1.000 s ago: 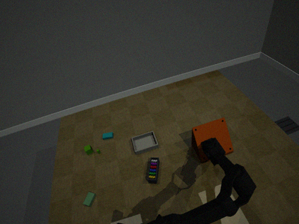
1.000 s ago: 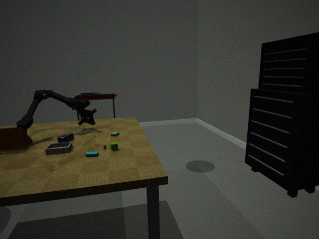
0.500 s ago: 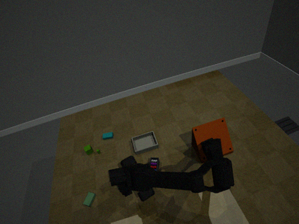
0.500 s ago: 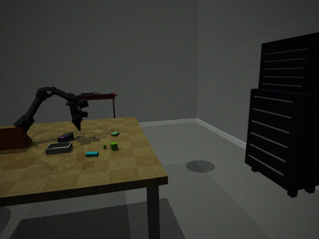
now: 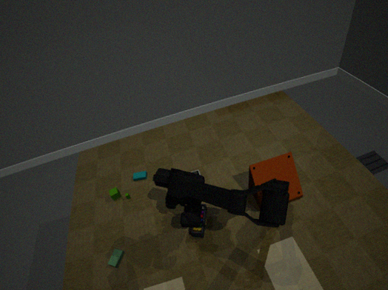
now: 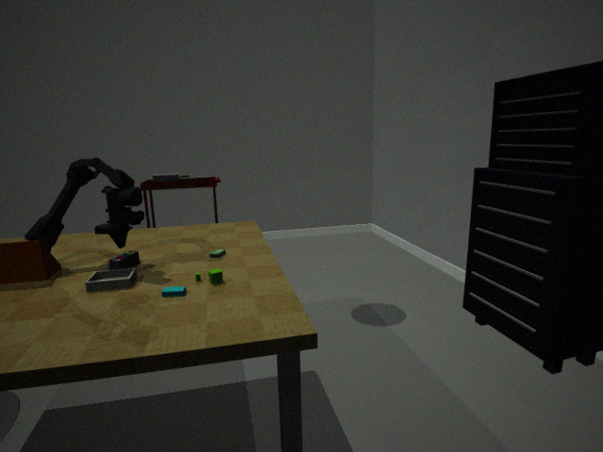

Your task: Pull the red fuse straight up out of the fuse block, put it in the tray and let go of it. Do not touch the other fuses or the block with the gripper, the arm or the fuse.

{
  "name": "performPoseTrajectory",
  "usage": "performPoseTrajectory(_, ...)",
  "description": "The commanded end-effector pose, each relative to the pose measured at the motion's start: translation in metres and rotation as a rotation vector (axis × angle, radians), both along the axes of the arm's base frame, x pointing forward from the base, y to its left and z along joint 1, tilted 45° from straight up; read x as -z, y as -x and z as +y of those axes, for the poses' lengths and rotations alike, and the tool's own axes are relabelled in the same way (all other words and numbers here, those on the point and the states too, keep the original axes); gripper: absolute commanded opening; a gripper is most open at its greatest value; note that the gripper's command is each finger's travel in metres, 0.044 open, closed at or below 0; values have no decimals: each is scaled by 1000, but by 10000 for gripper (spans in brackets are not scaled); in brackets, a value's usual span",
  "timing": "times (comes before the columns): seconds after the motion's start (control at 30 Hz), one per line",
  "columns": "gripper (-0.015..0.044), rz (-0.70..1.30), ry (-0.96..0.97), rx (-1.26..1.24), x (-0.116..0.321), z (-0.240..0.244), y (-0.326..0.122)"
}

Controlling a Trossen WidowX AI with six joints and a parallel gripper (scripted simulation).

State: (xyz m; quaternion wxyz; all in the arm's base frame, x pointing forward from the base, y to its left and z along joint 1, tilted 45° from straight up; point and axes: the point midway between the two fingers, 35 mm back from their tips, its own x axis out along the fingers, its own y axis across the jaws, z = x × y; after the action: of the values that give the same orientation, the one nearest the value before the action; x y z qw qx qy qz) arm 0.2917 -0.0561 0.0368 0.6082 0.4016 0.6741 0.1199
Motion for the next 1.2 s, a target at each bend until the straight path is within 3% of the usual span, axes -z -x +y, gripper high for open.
performPoseTrajectory(0.0,61,17,-15,16,0,0,3)
performPoseTrajectory(1.17,61,16,-16,16,21,22,1)
